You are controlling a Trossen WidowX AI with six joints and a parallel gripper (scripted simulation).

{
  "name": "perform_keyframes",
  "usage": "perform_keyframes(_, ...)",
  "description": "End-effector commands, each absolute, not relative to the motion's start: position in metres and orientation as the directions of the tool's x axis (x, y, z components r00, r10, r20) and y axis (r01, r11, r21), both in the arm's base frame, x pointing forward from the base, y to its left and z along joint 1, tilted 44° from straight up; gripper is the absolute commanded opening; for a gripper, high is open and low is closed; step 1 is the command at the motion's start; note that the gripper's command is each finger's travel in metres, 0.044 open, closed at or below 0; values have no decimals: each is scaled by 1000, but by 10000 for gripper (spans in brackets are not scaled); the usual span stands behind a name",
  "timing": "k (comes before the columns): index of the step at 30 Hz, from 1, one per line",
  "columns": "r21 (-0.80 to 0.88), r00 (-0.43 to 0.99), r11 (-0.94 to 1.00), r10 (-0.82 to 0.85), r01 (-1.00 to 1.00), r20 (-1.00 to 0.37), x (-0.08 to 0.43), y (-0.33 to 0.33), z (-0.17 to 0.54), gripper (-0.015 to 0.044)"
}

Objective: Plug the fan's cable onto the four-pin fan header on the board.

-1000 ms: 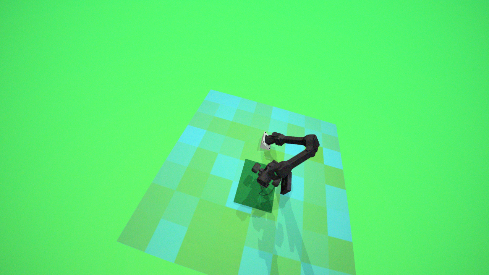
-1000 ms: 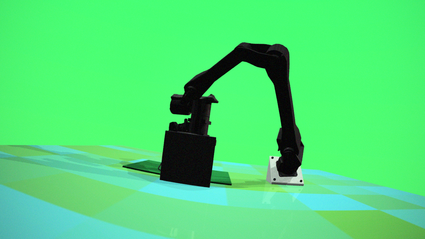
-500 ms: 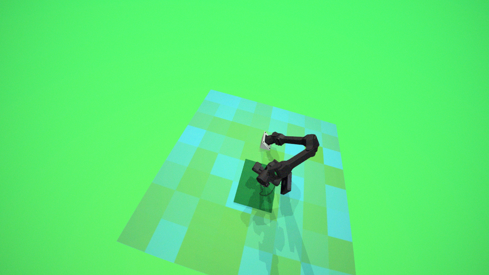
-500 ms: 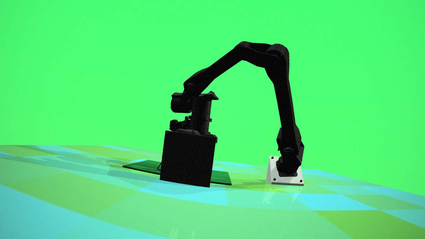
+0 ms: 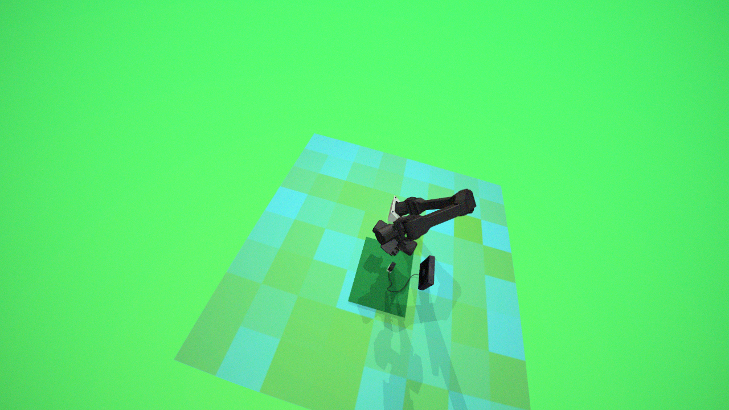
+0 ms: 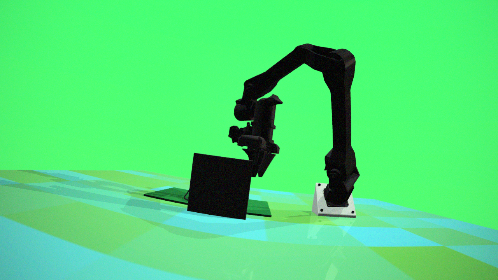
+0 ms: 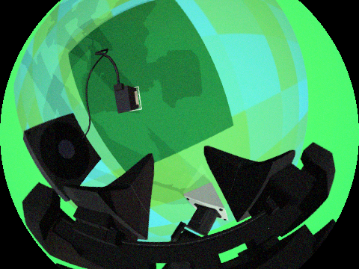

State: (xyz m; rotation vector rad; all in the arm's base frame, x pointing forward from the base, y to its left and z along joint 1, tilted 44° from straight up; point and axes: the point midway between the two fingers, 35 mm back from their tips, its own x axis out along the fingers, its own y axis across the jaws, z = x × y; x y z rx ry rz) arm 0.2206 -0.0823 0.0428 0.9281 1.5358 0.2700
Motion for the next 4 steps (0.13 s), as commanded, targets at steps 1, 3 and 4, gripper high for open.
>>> perform_keyframes(1,657,82,644,687,392,-722,181,-82,34,260)
perform_keyframes(3,658,82,644,687,391,-722,179,-81,33,260)
perform_keyframes(4,658,82,644,687,391,-722,179,-81,33,260)
